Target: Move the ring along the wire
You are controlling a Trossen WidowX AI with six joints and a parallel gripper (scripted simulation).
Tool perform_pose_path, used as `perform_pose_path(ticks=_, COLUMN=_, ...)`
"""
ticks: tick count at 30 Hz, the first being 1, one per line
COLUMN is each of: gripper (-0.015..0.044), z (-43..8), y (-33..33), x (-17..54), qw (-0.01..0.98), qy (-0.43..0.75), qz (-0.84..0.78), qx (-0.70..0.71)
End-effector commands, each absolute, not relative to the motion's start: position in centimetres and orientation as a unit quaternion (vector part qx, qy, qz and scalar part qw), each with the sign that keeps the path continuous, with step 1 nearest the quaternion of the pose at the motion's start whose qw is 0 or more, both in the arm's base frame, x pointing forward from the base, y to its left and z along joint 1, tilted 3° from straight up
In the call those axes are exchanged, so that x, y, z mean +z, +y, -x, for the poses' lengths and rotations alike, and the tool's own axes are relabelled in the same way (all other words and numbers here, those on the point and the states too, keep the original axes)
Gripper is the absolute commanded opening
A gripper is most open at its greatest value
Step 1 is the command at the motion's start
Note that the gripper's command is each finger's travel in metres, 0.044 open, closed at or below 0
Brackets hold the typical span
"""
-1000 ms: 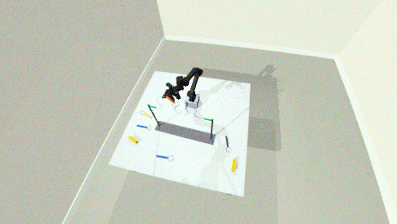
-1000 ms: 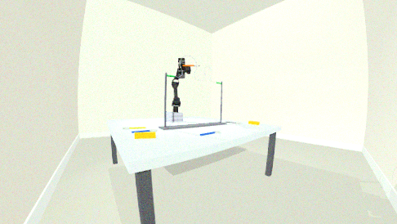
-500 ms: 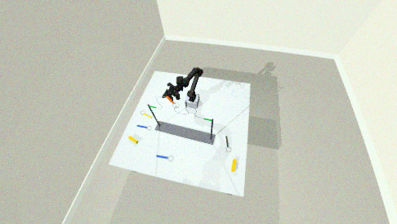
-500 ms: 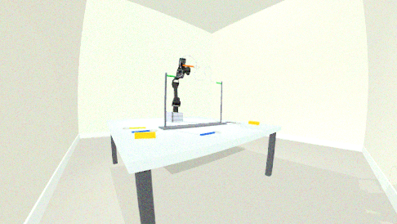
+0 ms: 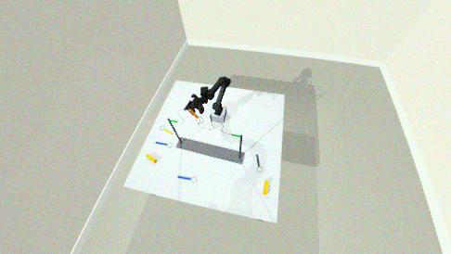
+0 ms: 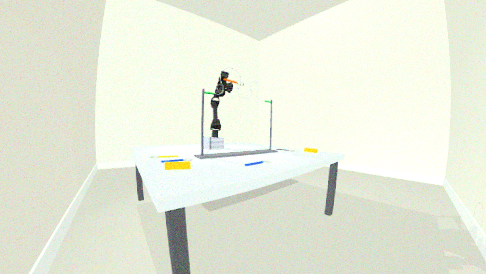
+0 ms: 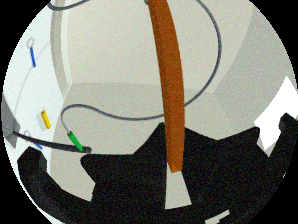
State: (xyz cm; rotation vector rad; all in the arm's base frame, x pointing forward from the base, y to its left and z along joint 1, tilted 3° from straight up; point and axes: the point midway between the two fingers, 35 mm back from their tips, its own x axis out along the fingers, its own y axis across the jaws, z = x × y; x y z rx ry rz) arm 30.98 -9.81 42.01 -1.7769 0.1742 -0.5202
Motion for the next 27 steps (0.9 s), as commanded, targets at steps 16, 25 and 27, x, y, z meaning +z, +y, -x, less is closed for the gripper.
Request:
perform_pose_path(ticks=16, gripper=-0.015, z=-31.09, y=-9.72, x=41.89, qw=0.54, qy=0.059, qz=0.807, qx=-0.23)
perform_pose_path(ticks=25, gripper=-0.015, z=-31.1, y=-9.78, x=41.81, qw=0.521, qy=0.053, qz=0.819, qx=-0.234)
perform_pose_path(ticks=27, gripper=-0.015, z=-31.1, y=-9.81, x=41.77, qw=0.517, qy=0.052, qz=0.821, qx=-0.234)
